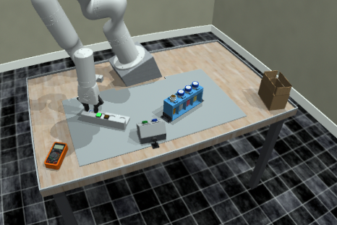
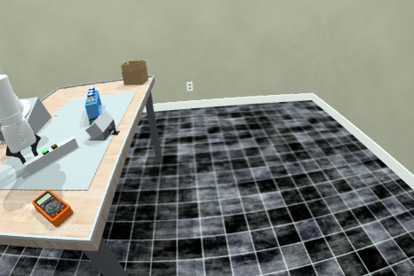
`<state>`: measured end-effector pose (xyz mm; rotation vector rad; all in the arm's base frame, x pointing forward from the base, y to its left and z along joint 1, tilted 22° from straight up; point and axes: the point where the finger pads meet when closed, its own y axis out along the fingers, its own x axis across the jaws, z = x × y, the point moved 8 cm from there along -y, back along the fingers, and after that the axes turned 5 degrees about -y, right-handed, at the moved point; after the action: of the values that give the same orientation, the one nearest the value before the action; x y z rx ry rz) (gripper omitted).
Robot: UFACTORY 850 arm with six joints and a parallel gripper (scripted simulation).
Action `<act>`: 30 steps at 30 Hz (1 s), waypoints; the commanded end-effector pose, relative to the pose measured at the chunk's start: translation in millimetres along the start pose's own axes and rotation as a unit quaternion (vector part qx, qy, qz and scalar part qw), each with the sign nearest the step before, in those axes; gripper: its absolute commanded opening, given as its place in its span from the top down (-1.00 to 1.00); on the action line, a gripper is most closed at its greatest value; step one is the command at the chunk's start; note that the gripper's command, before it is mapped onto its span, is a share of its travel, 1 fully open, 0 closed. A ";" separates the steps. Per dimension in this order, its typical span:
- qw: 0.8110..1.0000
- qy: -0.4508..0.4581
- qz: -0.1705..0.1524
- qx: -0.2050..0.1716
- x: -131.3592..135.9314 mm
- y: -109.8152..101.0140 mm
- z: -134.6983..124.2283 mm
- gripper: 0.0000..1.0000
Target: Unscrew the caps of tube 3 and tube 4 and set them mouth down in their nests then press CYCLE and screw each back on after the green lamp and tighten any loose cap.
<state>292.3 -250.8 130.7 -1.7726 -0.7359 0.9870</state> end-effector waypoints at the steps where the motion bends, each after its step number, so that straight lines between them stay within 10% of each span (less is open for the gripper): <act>1: 1.000 0.000 0.000 -0.001 0.1 2.1 0.1 0.08; 19: 1.000 0.000 0.000 -0.001 0.2 7.1 0.4 0.08; 20: 1.000 0.000 0.000 -0.001 0.2 7.1 0.4 1.00; 30: 1.000 0.000 0.000 -0.001 0.2 7.1 0.4 1.00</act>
<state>292.2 -253.0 123.8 -1.7731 -0.7366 0.9867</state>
